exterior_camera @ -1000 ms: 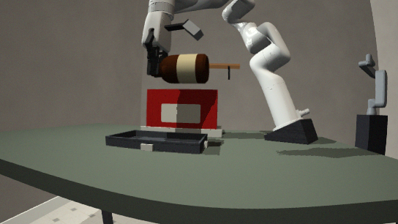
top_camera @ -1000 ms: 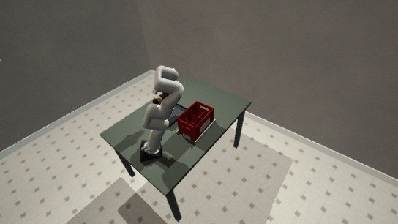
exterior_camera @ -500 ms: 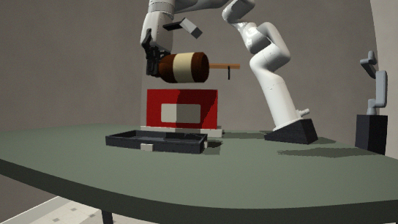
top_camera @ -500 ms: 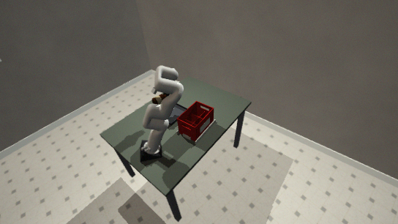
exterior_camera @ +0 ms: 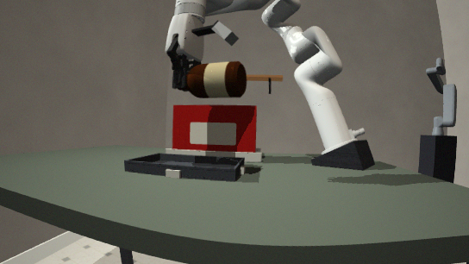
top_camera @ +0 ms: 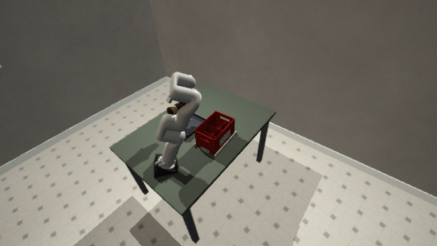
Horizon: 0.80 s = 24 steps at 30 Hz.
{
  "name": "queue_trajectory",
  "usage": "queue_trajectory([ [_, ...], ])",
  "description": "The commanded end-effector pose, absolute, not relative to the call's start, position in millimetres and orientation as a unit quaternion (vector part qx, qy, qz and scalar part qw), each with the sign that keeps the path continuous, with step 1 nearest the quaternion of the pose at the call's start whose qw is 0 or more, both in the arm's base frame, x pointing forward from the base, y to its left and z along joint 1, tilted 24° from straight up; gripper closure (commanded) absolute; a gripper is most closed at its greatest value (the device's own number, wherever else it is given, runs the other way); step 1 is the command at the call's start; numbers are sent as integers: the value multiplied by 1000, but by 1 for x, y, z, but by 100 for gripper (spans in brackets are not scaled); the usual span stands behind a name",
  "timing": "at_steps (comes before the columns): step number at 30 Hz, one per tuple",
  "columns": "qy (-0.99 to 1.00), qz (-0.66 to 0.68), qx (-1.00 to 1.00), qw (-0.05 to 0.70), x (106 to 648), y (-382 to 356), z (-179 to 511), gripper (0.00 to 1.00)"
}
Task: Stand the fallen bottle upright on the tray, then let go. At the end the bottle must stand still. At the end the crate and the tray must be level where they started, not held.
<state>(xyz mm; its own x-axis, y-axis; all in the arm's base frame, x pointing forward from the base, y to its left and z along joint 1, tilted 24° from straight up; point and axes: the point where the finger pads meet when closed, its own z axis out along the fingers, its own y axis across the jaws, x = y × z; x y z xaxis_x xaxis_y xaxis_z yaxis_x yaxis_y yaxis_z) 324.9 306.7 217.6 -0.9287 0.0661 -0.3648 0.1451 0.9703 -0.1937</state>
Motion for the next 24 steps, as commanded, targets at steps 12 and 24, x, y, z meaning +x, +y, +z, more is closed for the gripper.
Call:
queue_trajectory([
  [12, 971, -97, 109, 188, 325, 308, 219, 100],
  [24, 961, -83, 178, 194, 325, 308, 219, 100],
])
